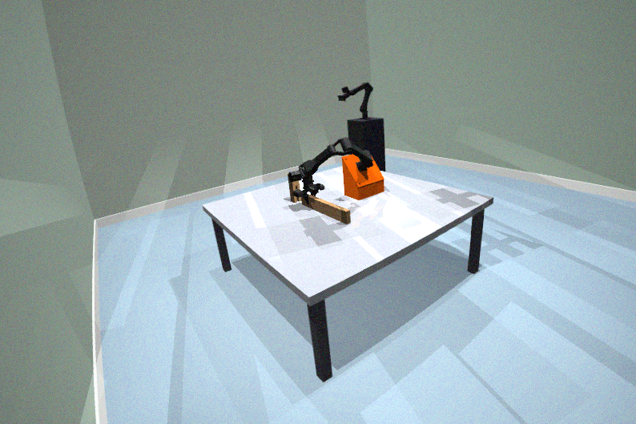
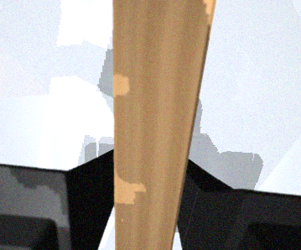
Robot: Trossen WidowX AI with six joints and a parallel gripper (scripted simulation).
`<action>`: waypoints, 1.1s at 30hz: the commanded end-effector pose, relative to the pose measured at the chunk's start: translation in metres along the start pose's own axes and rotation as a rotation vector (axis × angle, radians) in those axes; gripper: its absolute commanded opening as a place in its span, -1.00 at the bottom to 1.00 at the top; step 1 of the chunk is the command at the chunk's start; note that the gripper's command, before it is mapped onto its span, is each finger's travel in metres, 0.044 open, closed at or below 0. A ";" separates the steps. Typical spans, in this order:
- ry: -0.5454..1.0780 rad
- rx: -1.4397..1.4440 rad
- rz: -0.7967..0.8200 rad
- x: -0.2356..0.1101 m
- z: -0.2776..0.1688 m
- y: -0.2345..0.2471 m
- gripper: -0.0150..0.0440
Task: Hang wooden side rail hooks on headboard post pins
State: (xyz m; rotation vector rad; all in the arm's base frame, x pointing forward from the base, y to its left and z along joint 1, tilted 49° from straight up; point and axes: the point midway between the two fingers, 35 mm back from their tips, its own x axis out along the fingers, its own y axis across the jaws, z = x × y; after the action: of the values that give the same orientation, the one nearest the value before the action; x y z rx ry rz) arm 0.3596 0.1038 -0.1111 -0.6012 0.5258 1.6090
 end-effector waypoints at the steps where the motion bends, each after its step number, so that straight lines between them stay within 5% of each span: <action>1: 0.000 -0.006 -0.015 -0.001 0.001 -0.009 -0.49; 33: 0.001 -0.005 -0.015 -0.002 0.000 -0.005 -0.49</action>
State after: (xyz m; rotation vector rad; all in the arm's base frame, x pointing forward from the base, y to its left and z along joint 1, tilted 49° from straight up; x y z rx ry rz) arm 0.3639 0.1038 -0.1106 -0.6076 0.5182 1.6012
